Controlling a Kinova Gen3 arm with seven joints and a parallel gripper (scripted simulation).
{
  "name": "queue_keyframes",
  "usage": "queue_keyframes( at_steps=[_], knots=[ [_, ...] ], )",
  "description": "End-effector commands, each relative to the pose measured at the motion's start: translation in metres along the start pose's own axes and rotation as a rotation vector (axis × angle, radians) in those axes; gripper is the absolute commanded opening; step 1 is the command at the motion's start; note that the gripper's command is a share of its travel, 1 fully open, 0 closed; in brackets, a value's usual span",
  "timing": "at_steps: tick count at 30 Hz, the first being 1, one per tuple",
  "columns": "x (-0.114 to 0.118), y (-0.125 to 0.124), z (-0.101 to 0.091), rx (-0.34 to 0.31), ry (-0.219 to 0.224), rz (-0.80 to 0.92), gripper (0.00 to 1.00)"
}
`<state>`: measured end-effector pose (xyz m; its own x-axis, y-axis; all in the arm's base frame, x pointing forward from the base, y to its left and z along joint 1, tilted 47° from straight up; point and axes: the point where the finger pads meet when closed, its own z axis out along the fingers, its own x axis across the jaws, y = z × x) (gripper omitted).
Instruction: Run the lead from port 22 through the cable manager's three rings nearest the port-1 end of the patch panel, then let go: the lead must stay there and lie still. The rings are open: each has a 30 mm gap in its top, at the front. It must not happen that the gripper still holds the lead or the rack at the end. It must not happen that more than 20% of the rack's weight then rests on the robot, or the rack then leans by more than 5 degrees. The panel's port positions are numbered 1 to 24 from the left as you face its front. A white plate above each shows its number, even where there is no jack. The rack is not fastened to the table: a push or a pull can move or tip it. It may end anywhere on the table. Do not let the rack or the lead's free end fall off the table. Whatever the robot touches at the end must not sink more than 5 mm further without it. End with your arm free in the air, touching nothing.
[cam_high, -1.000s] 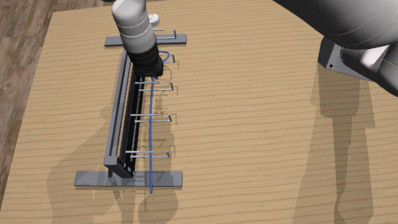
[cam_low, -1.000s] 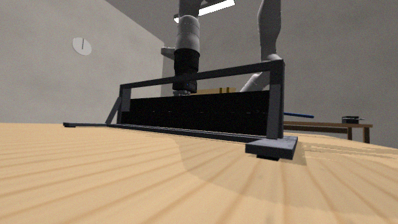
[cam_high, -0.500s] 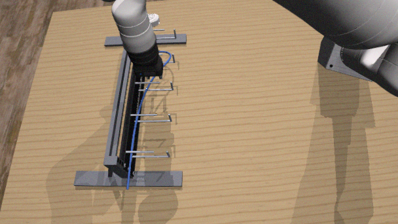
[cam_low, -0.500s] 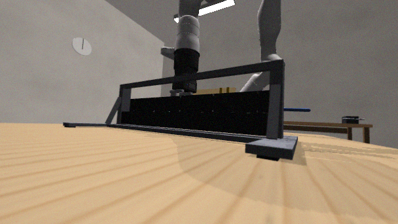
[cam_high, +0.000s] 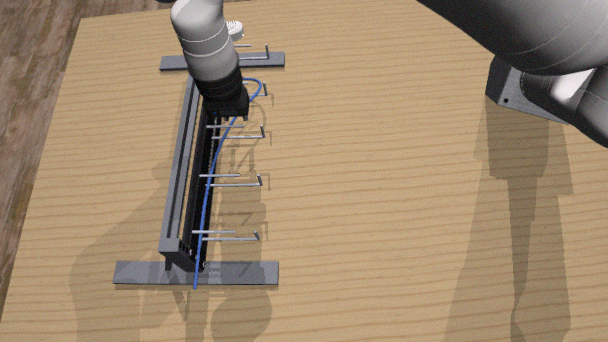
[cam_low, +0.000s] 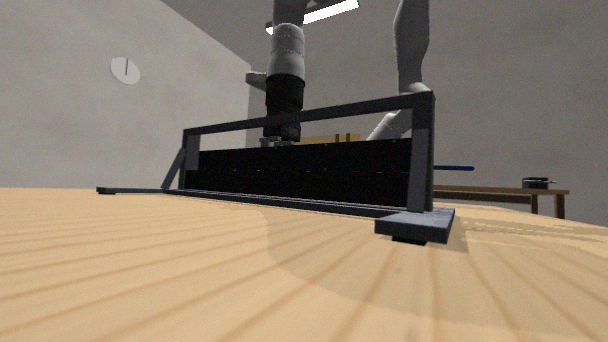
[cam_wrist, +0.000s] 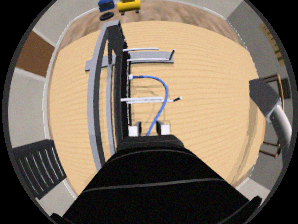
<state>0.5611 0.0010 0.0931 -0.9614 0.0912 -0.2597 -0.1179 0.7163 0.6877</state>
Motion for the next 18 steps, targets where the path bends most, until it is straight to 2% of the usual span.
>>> queue_keyframes(
  at_steps=[1,11,18],
  knots=[
    [-0.001,-0.001,-0.001,0.003,-0.003,0.000,0.67],
    [-0.001,-0.001,-0.003,0.003,-0.003,0.000,0.67],
    [-0.001,-0.001,-0.015,0.003,-0.003,0.000,0.67]
  ],
)
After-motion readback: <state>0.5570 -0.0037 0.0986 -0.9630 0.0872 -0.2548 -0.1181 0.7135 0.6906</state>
